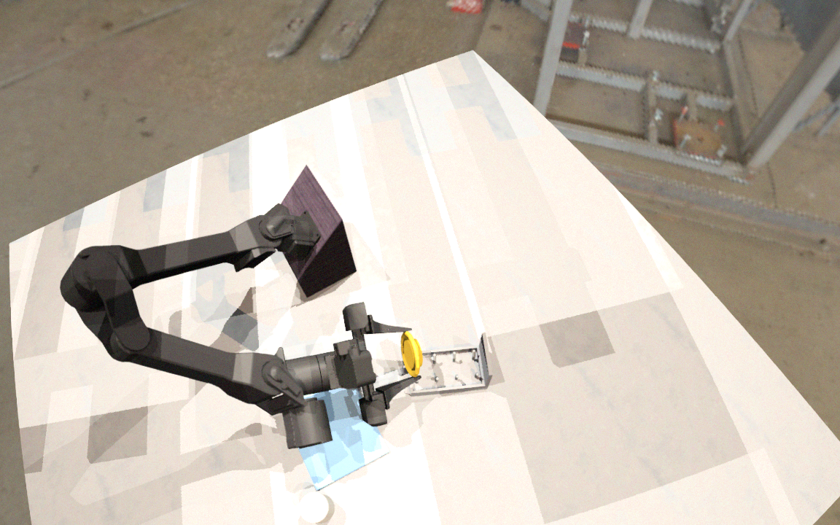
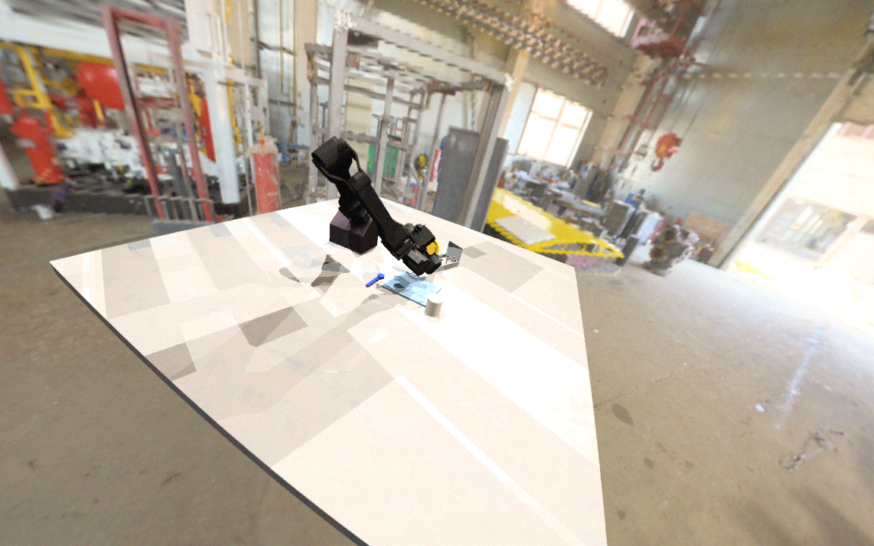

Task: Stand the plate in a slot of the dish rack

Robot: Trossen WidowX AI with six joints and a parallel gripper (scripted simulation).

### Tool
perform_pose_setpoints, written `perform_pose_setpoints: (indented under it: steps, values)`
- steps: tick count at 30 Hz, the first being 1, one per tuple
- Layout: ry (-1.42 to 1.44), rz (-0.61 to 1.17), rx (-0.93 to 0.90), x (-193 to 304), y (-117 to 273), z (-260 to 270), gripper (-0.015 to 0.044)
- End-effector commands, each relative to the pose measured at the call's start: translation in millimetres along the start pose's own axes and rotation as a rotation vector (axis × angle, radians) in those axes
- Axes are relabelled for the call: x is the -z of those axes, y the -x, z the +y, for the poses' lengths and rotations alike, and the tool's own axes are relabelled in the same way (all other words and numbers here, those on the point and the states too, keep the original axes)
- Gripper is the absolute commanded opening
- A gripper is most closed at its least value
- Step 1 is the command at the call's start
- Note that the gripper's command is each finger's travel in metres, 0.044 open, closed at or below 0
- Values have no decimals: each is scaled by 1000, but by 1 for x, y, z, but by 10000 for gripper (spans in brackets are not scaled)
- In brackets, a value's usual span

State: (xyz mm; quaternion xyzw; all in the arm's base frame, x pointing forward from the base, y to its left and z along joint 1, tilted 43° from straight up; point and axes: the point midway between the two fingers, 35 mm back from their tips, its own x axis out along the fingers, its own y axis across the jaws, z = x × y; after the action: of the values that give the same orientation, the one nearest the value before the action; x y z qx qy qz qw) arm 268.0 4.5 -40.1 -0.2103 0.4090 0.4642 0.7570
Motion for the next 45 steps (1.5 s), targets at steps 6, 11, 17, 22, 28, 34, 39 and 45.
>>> perform_pose_setpoints:
  steps: [6, 11, 17, 22, 28, 34, 39, 45]
  values:
    - [219, -129, 87, 3, 10, -4, 0]
    - [348, -187, 155, 5, 17, -7, 0]
    - [386, -202, 177, 6, 19, -7, 0]
    - [386, -202, 177, 6, 19, -7, 0]
    - [379, -195, 175, 2, 5, -8, 0]
    - [380, -195, 175, 0, 1, -9, 0]
    - [383, -196, 177, -3, -7, -10, 0]
    - [383, -196, 178, -5, -15, -10, 0]
